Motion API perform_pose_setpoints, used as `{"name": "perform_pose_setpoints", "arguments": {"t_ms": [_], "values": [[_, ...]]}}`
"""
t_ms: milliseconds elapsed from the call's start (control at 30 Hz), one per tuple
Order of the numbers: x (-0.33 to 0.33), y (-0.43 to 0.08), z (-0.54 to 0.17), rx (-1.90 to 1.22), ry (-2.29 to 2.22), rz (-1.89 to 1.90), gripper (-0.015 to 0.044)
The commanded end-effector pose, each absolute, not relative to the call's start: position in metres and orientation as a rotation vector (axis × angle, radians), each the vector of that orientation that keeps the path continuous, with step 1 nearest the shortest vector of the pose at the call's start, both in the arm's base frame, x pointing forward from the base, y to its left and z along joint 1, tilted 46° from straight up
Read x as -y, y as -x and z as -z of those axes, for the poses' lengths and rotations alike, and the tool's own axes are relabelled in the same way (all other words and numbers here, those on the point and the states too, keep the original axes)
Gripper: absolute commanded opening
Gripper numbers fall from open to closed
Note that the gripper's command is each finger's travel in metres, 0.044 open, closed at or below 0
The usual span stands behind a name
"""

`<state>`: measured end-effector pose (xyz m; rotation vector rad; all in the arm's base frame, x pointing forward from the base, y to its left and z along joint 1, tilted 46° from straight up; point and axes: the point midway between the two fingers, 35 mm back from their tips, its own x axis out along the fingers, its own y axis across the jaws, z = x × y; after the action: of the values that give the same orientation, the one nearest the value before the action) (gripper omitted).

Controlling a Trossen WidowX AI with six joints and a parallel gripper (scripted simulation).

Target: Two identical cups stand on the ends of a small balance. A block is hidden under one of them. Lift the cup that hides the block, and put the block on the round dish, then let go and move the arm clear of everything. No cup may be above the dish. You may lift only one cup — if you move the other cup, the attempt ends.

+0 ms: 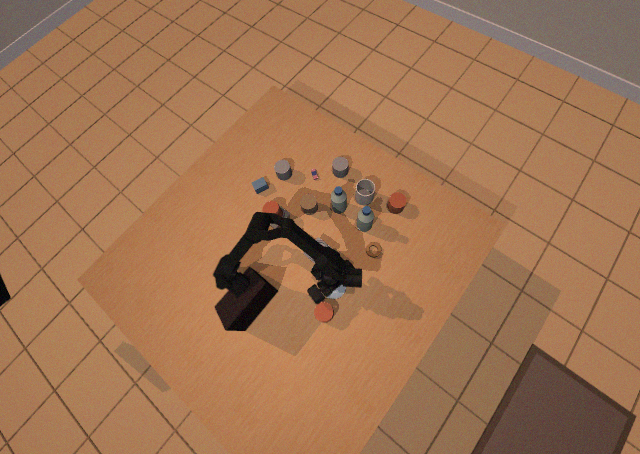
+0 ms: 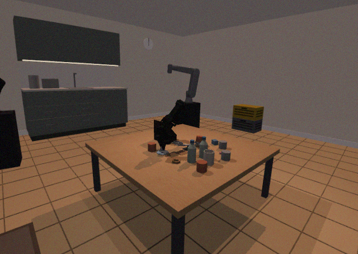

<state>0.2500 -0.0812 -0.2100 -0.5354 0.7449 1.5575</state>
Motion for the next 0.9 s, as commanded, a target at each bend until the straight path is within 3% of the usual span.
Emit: {"name": "perform_pose_setpoints", "arguments": {"t_ms": [0,233,767,867], "values": [[0.076,-0.249,0.215,-0.746,0.529,-1.557,0.0],[0.068,-0.247,0.222,-0.745,0.529,-1.558,0.0],[0.073,-0.249,0.218,-0.745,0.534,-1.555,0.042],[0.088,-0.258,0.208,-0.744,0.542,-1.508,0.044]]}}
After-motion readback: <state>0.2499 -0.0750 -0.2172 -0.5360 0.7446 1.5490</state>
